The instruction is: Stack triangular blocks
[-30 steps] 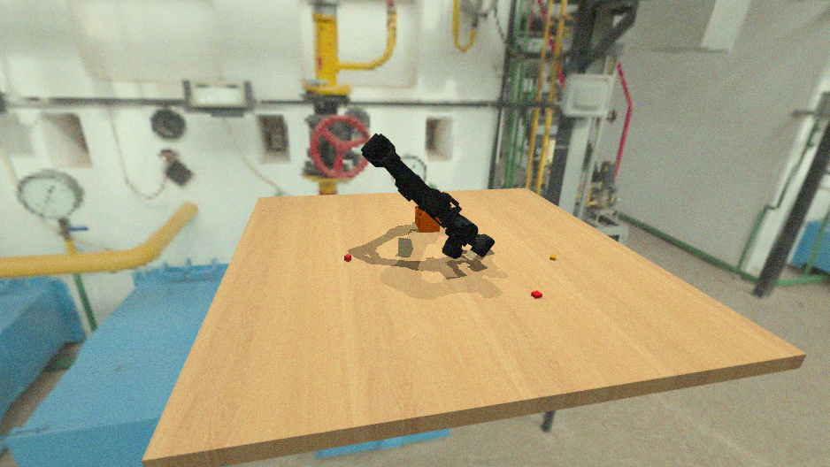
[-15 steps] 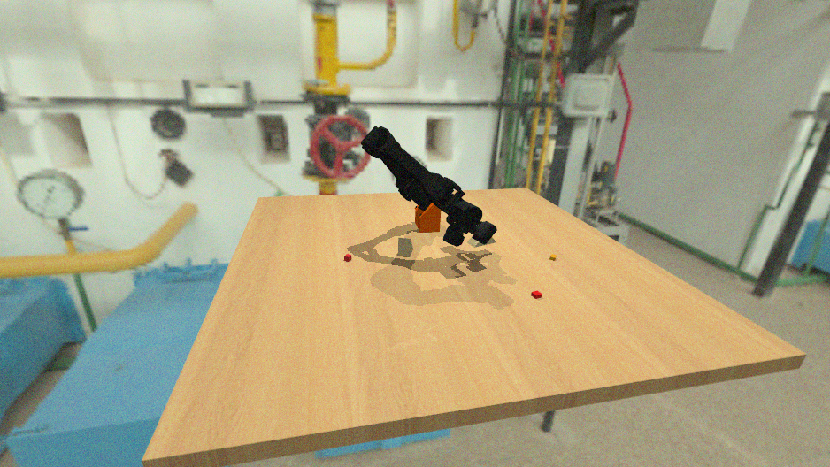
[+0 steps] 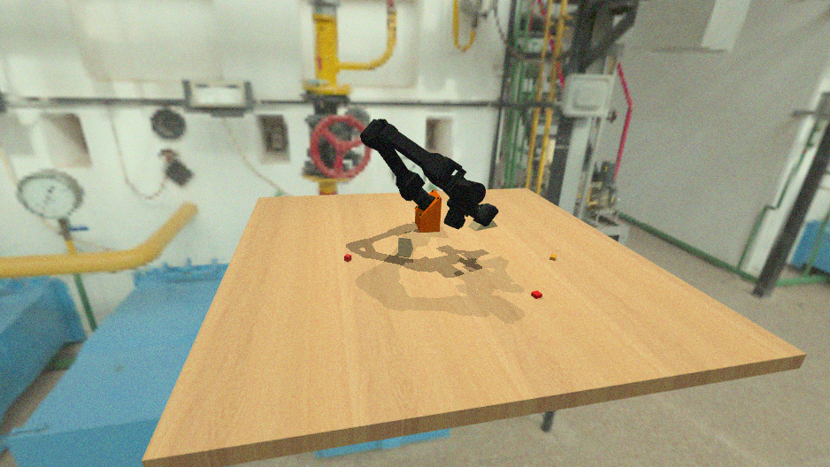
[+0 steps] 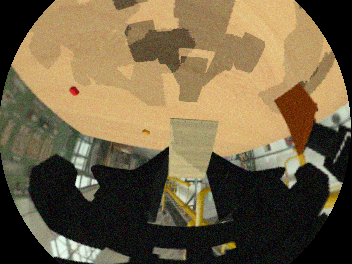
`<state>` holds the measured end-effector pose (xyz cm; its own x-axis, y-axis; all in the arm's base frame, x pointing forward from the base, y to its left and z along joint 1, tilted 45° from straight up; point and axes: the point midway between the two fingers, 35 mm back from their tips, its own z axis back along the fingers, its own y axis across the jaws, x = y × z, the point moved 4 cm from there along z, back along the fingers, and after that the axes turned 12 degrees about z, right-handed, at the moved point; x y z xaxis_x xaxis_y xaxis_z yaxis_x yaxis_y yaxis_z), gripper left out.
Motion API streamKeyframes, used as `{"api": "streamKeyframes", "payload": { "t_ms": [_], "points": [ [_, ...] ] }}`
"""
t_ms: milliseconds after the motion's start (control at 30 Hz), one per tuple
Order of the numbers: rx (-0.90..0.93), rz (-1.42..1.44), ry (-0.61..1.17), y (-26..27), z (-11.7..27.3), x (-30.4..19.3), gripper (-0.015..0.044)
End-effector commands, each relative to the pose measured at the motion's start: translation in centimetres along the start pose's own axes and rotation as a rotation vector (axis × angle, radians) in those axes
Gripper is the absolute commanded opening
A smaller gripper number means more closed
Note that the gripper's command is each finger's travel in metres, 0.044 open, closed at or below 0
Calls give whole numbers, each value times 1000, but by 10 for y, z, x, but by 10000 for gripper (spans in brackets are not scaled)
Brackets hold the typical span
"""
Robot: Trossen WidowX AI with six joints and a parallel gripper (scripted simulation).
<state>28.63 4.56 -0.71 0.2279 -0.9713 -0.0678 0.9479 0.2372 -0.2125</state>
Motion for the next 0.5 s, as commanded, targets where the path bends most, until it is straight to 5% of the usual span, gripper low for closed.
{"api": "streamKeyframes", "payload": {
  "t_ms": [0, 467],
  "points": [
    [7, -5, 6, 2, 3, -2, 0],
    [-133, 245, -188, 1, -9, -14, 0]
  ]
}}
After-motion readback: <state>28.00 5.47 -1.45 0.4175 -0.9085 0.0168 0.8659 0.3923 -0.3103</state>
